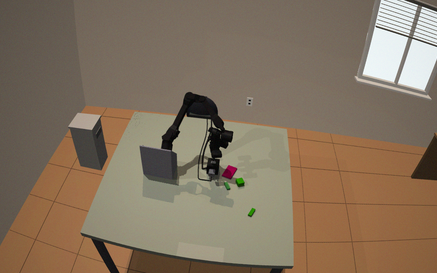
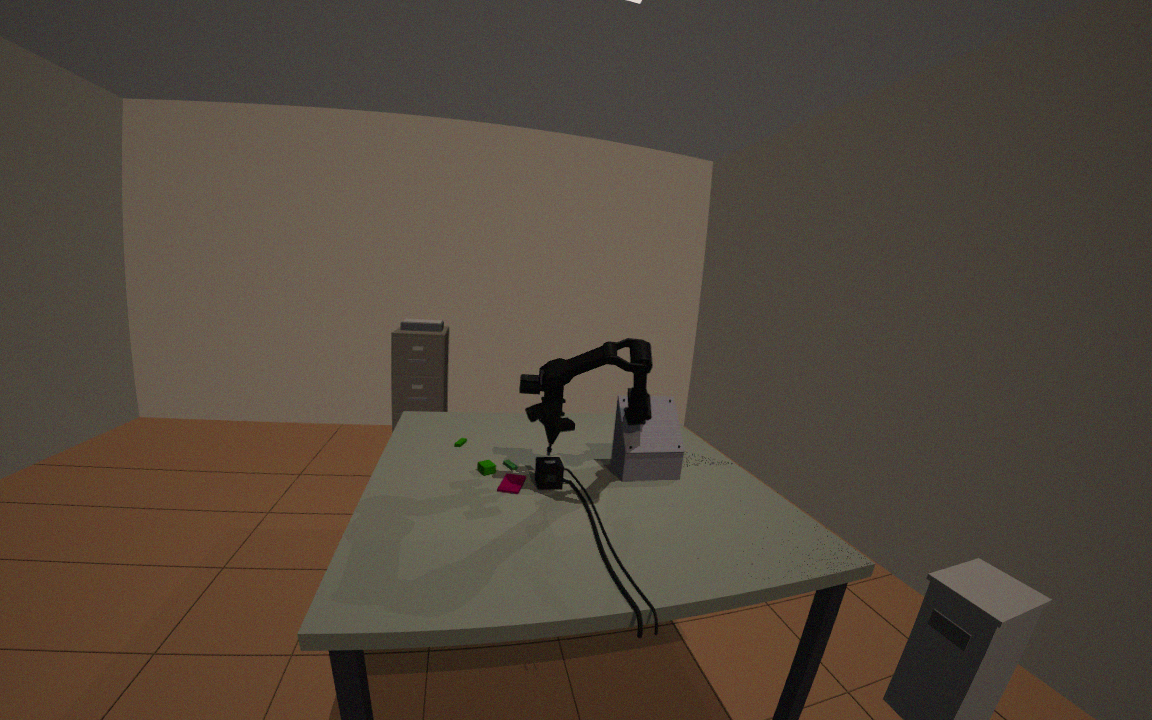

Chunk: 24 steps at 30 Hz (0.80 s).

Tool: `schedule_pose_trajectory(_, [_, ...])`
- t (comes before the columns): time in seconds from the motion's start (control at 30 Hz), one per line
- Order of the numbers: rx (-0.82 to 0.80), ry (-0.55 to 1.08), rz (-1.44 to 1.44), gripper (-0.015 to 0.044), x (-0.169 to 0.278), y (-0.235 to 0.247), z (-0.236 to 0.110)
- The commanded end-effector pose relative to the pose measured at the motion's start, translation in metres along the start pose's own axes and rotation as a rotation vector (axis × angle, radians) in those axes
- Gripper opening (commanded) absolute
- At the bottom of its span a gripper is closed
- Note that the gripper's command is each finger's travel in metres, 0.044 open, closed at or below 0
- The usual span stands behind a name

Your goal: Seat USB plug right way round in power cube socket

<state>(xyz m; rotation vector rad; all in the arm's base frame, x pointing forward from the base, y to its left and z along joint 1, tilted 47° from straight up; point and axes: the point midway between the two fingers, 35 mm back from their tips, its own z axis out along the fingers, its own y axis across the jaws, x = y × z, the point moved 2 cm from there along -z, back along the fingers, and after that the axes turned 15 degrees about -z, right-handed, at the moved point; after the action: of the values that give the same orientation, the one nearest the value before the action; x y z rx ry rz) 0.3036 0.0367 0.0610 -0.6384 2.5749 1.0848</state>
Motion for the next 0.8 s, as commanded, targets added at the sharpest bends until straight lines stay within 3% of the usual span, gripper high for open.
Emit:
schedule_pose_trajectory(0.0, [0.001, -0.001, 0.093, 0.0000, 0.0000, -0.0003, 0.0001])
schedule_pose_trajectory(0.77, [0.001, -0.001, 0.695, 0.0000, 0.0000, -0.0003, 0.0001])
